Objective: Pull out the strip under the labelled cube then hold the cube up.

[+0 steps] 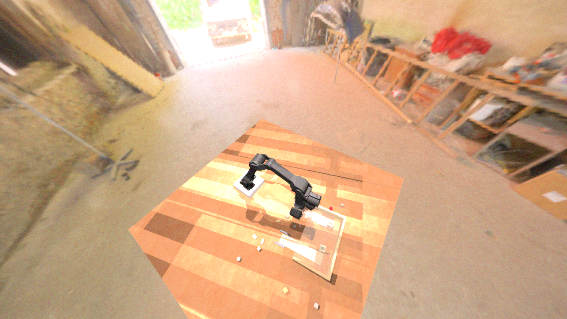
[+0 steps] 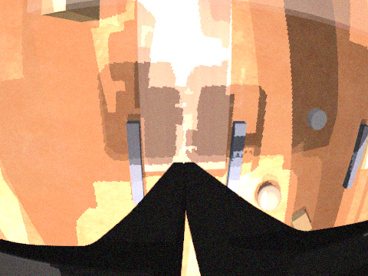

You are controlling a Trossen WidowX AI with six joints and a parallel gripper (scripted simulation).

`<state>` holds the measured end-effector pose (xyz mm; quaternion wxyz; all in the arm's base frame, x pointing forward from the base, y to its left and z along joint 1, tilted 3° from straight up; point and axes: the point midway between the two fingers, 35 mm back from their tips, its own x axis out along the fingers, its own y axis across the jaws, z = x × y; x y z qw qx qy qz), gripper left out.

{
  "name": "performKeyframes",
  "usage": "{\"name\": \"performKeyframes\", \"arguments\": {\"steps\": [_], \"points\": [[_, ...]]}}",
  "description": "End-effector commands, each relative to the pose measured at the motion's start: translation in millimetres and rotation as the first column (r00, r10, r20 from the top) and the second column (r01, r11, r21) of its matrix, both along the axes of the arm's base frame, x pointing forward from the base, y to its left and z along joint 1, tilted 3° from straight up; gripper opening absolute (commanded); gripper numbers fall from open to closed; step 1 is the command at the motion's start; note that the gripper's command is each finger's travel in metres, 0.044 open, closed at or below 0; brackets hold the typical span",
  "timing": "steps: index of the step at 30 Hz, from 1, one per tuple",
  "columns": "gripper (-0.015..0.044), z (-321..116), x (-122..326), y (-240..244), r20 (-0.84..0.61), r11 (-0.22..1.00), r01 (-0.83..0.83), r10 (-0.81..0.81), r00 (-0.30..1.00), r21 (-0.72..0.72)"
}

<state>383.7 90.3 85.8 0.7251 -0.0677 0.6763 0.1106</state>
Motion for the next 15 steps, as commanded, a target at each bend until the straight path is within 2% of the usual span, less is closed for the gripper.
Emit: {"name": "performKeyframes", "arguments": {"steps": [1,15], "points": [[0.0,-9.1,0.1,-0.4,-0.005,1.0,-0.004,0.004,1.0,-0.005],[0.0,-32.2,1.1,-0.3,-0.005,1.0,-0.004,0.004,1.0,-0.005]]}}
